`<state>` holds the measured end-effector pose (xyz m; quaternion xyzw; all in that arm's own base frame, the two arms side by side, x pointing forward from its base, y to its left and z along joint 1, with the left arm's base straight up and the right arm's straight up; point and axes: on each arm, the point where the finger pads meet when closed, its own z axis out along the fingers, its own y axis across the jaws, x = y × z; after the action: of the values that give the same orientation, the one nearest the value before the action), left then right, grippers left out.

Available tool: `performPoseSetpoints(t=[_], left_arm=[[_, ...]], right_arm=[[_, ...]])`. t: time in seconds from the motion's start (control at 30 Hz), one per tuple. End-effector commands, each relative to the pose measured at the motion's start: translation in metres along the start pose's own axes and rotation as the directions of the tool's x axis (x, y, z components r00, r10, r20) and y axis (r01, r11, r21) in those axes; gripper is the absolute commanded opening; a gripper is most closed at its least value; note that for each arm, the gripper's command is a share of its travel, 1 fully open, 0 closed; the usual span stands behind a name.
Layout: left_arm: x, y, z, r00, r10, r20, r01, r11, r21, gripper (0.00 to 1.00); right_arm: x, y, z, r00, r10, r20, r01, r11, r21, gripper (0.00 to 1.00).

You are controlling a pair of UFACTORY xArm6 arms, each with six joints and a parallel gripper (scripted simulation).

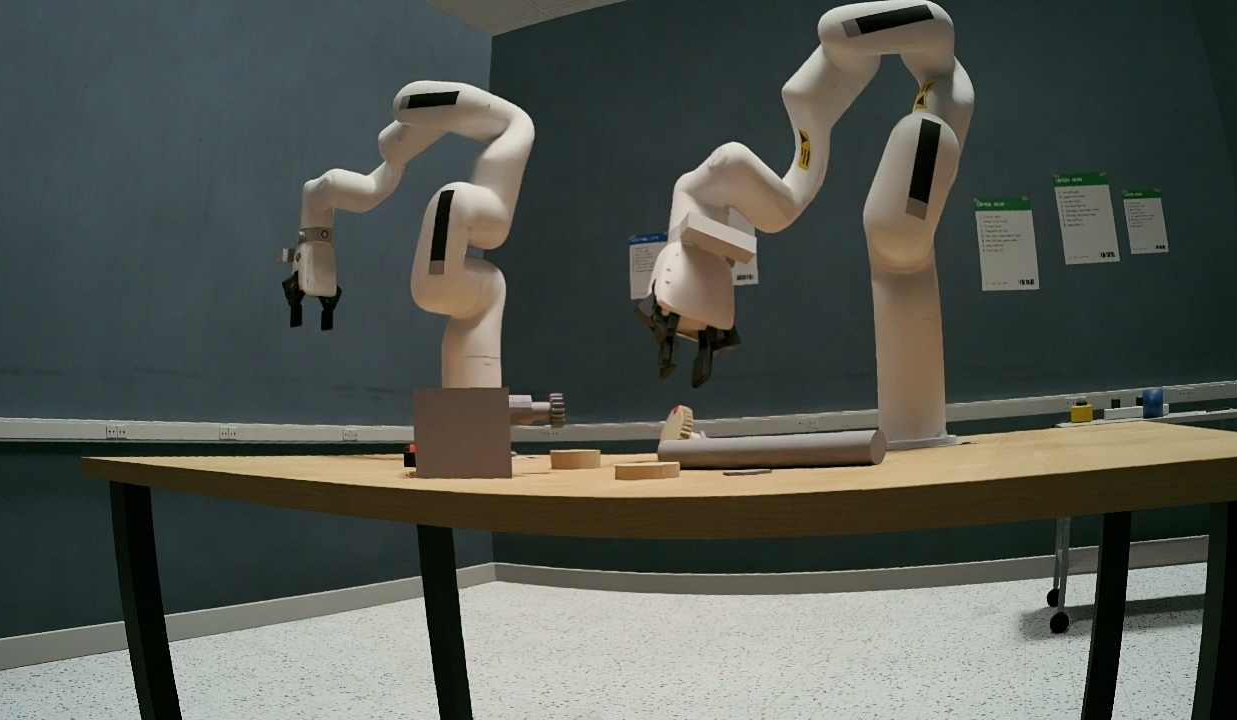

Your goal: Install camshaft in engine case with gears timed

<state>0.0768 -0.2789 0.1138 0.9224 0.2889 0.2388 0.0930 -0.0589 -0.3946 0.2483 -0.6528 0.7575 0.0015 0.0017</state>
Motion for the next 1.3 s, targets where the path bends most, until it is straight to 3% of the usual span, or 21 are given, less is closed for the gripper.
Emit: performPoseSetpoints(t=[0.0, 0.77, 1.27], left_arm=[[0.000, 0.001, -0.001, 1.000, -0.001, 0.002, 0.001, 1.000, -0.002, 0.37], [0.000, 0.001, 0.003, 1.000, -0.001, 0.002, 0.001, 1.000, -0.002, 0.37], [0.000, 0.001, 0.035, 1.000, -0.001, 0.002, 0.001, 1.000, -0.002, 0.37]], right_arm=[[0.001, 0.000, -0.002, 1.000, 0.000, -0.004, 0.000, 1.000, 0.000, 1.00], [0.001, 0.000, -0.002, 1.000, 0.000, -0.004, 0.000, 1.000, 0.000, 1.00], [0.001, 0.000, -0.002, 1.000, 0.000, -0.004, 0.000, 1.000, 0.000, 1.00]])
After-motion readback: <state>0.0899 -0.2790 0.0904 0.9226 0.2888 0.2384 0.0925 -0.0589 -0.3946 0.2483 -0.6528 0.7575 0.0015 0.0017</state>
